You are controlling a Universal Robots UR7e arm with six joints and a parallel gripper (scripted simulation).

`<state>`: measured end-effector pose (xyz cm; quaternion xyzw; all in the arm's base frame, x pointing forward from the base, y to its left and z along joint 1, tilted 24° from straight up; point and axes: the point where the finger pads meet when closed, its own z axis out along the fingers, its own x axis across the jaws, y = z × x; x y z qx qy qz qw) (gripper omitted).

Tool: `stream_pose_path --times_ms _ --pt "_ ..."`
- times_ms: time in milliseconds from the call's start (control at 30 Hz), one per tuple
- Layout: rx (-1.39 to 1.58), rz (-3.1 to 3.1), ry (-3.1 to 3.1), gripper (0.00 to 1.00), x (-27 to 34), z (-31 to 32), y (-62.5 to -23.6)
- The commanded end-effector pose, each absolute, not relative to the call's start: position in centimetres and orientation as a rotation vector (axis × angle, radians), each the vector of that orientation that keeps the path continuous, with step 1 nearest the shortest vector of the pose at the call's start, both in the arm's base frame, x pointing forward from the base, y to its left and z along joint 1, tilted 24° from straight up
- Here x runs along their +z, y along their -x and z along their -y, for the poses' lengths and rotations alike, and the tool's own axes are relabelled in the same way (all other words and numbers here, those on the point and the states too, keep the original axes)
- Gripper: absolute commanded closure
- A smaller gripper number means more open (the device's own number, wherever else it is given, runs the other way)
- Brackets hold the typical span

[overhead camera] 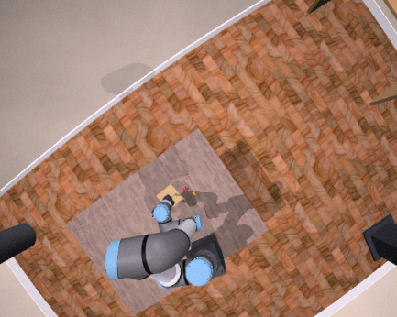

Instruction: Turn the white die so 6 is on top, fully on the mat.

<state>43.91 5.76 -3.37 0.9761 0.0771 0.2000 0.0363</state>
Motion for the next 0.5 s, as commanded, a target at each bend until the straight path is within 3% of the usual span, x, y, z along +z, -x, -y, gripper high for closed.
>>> stream_pose_path --times_ms 0,467 --pt "0.616 -0.236 -2.996 0.00 -3.33 -5.75 -43.93" --pt "0.616 -0.236 -2.996 0.00 -3.20 -5.76 -43.88"
